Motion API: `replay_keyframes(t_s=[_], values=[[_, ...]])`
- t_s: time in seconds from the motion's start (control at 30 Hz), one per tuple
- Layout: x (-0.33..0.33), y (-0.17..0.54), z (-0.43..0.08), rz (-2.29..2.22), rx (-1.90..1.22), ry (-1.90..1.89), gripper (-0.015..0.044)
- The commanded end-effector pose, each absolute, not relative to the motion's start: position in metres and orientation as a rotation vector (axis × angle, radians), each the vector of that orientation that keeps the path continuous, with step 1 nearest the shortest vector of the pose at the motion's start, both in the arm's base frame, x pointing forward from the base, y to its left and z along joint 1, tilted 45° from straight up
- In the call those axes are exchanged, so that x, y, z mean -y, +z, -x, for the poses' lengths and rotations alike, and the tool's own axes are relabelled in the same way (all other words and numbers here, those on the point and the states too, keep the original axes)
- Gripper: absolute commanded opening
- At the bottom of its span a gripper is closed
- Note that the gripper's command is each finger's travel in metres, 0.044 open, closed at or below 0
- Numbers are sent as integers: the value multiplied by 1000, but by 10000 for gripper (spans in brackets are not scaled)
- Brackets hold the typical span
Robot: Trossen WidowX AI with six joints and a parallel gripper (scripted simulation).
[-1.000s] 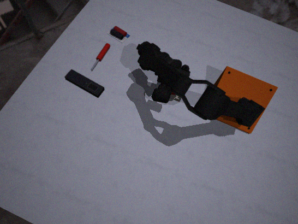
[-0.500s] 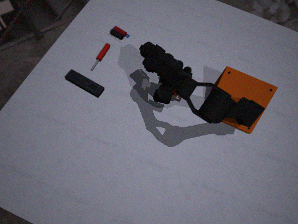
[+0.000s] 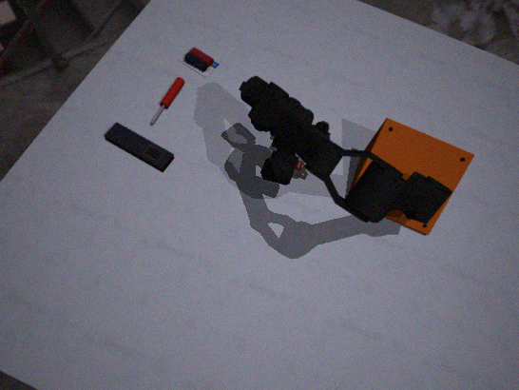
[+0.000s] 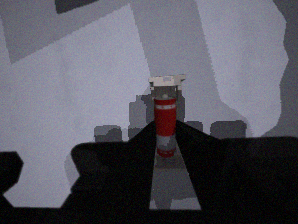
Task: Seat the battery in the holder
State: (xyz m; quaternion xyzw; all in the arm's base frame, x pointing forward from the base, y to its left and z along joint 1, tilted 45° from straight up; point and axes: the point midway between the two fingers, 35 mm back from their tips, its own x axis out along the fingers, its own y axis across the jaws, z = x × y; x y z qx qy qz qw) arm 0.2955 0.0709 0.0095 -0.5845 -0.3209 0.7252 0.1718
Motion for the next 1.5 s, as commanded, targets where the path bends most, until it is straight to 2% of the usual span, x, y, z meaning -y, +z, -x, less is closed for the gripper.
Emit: replay_keyframes(t_s=[0.0, 1.47], values=[[-72, 9, -299, 1693, 906, 2022, 66], [-74, 9, -286, 1834, 842, 1868, 66]])
